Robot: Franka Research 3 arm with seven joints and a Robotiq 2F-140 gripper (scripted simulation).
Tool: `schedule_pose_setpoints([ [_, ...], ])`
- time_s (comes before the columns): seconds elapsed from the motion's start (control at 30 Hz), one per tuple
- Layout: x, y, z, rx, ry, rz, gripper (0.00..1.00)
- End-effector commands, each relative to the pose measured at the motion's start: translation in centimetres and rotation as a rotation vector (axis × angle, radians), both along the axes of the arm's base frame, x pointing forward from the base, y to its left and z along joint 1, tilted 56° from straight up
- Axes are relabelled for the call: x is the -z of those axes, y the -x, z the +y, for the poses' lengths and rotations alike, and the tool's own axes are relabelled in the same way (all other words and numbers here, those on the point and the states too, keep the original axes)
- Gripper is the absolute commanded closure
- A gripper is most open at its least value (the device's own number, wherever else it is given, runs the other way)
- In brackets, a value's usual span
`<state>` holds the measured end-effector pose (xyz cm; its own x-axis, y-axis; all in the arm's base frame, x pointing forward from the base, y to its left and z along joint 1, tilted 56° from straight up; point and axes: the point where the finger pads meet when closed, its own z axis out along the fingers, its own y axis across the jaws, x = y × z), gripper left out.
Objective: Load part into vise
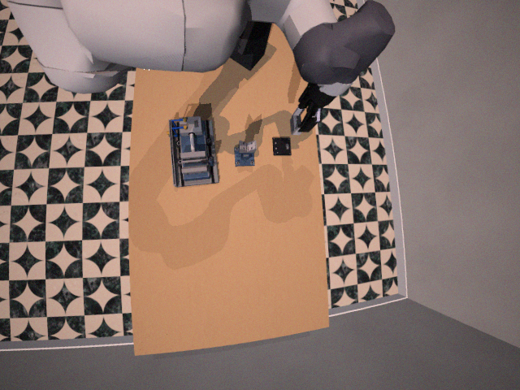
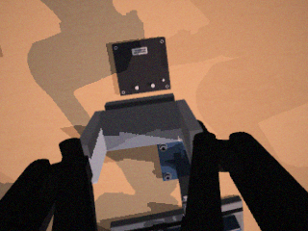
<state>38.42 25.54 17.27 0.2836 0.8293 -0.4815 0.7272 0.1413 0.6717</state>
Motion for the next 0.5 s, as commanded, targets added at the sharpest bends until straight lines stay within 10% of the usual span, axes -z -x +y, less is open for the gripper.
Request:
schedule_pose_setpoints([
  [0.0,-0.23,0.08,0.21,-0.004,0.000,0.000,1.00],
  [0.47,-0.50,0.03,0.21,0.010,-0.015,-0.013,1.00],
])
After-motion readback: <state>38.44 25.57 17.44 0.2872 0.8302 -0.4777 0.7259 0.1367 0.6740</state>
